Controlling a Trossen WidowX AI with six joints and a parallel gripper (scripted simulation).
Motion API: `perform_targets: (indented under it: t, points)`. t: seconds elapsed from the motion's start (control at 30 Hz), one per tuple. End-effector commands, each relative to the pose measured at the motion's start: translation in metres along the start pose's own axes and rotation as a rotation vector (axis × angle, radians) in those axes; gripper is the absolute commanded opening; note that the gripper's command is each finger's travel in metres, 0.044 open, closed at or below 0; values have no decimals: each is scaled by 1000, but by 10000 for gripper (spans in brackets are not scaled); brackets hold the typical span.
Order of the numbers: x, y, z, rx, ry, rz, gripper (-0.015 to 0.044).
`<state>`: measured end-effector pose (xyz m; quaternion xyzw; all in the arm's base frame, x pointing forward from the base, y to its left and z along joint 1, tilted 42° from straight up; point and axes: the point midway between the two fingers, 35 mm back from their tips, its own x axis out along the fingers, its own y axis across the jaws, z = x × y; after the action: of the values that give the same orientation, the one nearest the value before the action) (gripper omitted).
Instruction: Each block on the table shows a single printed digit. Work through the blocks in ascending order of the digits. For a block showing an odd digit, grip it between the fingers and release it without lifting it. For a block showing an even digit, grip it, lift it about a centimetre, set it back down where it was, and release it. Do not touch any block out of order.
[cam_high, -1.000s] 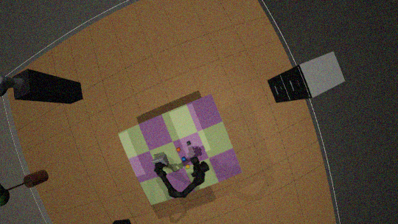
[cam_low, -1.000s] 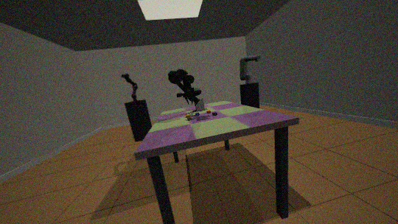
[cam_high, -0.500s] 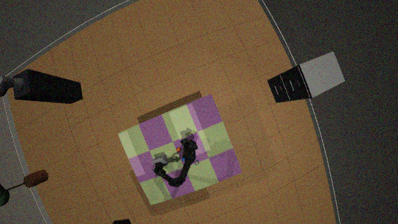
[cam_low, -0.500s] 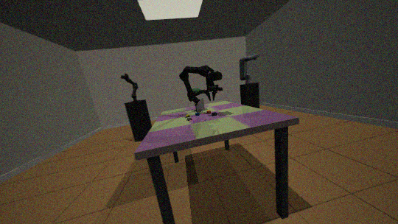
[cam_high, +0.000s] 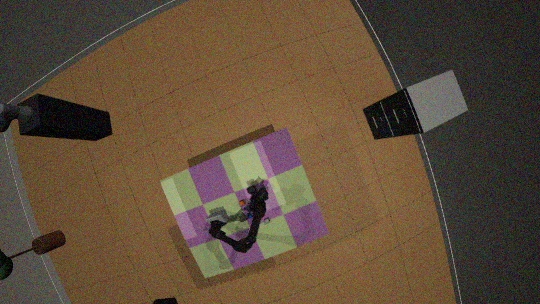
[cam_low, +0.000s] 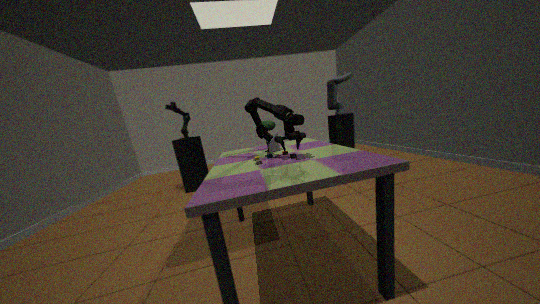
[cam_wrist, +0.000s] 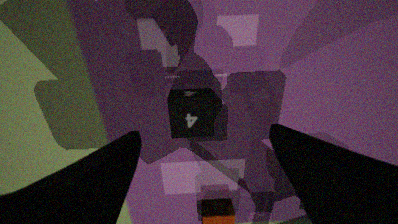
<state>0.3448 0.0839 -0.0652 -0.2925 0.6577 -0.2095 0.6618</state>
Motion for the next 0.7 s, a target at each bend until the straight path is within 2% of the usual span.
perform_targets:
  t: [0.0, 0.67]
  points:
    - [1, 1, 2, -3, -18, 0, 400]
    - [33, 1, 3, -2, -18, -2, 400]
